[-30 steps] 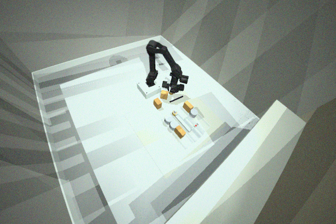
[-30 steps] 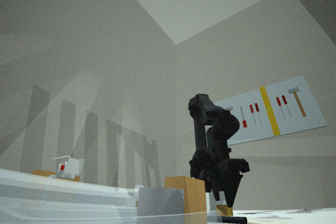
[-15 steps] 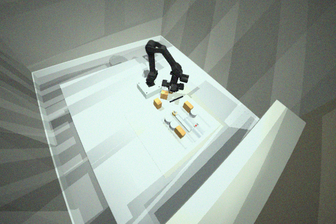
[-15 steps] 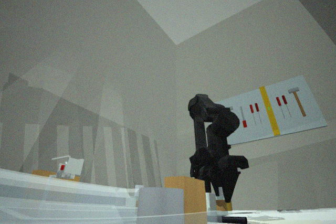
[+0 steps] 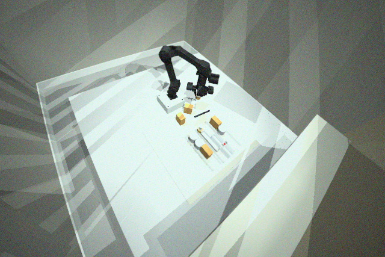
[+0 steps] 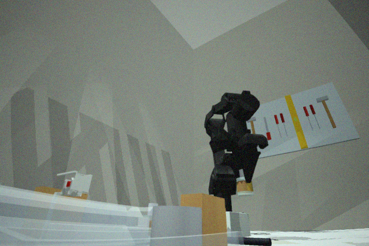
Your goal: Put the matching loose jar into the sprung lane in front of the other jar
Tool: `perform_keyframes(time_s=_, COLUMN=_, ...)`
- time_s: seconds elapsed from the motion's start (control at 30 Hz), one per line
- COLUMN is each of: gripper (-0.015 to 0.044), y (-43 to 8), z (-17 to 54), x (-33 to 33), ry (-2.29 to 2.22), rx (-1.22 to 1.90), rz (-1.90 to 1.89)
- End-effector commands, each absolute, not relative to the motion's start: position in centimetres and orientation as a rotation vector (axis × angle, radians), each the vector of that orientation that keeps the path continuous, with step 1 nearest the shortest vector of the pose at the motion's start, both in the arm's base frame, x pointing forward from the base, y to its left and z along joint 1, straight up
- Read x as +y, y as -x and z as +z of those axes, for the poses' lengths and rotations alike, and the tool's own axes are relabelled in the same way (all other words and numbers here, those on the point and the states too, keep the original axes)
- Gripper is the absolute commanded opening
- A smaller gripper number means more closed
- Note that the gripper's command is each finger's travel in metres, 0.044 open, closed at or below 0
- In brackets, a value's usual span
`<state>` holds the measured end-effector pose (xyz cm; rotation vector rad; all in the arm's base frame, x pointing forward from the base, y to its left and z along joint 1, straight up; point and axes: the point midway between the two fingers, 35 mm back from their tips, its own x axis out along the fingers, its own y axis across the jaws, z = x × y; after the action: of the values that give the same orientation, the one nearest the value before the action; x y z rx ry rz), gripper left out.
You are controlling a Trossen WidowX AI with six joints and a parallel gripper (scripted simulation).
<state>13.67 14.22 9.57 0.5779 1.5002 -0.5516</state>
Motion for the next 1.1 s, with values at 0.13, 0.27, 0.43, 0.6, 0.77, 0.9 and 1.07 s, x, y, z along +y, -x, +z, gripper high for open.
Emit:
perform_keyframes(time_s=0.13, gripper=0.0000, y=-14.6, z=10.3, x=14.0, ry=-0.543, rx=1.502, rz=-0.518)
perform_keyframes(time_s=0.27, gripper=0.0000, y=-16.2, z=10.0, x=13.6, ry=-0.485, rx=1.514, rz=-0.461)
perform_keyframes(time_s=0.43, gripper=0.0000, y=-18.2, z=9.6, x=13.0, ry=-0.413, rx=1.526, rz=-0.389)
perform_keyframes(time_s=0.6, gripper=0.0000, y=-20.2, z=9.2, x=12.1, ry=-0.340, rx=1.535, rz=-0.317)
perform_keyframes(time_s=0.77, gripper=0.0000, y=-22.2, z=8.6, x=10.9, ry=-0.266, rx=1.542, rz=-0.246)
perform_keyframes(time_s=0.9, gripper=0.0000, y=-23.7, z=8.2, x=9.8, ry=-0.207, rx=1.547, rz=-0.190)
perform_keyframes(time_s=1.07, gripper=0.0000, y=-25.5, z=7.6, x=8.3, ry=-0.133, rx=1.550, rz=-0.119)
